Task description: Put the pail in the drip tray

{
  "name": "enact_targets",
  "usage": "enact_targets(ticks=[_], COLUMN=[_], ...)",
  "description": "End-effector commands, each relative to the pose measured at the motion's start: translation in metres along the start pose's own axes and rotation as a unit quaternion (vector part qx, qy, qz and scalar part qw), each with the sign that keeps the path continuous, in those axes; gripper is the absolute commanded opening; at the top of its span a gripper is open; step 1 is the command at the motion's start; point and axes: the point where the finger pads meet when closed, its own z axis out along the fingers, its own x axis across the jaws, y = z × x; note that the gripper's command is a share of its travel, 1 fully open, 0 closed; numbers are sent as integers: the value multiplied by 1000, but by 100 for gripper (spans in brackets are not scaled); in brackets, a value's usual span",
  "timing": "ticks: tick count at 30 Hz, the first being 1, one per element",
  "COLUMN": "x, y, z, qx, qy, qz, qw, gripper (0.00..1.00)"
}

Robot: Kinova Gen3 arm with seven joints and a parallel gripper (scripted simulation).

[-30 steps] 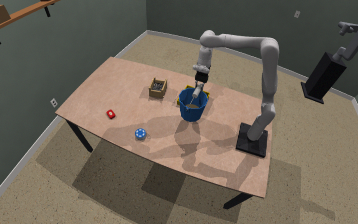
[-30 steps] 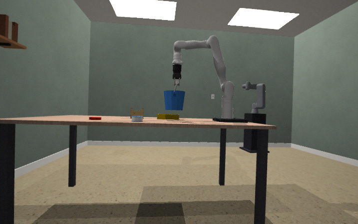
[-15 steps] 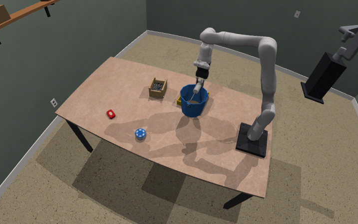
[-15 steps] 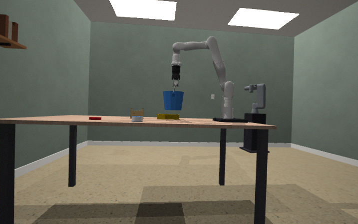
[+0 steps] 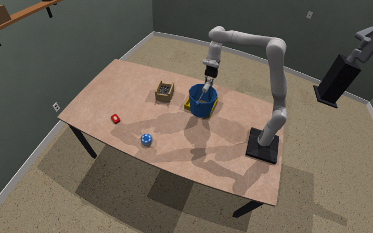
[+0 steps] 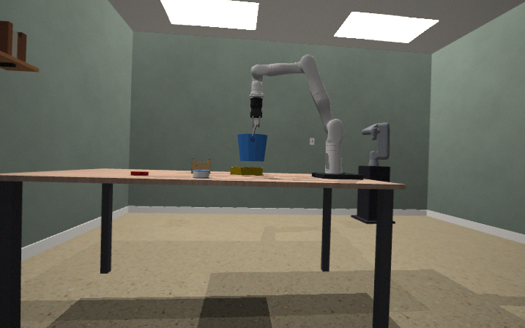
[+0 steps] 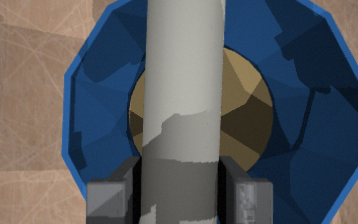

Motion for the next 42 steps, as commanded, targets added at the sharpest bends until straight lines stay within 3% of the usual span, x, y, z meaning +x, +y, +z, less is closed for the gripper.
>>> enact_targets(ticks=[1,24,42], x=[3,15,22], y=[14,76,108], z=[-2,-2,-2], qx=[3,3,3], qy=[1,1,1], qz=[4,8,9], qw=[1000,1000,1000], gripper=[0,0,0])
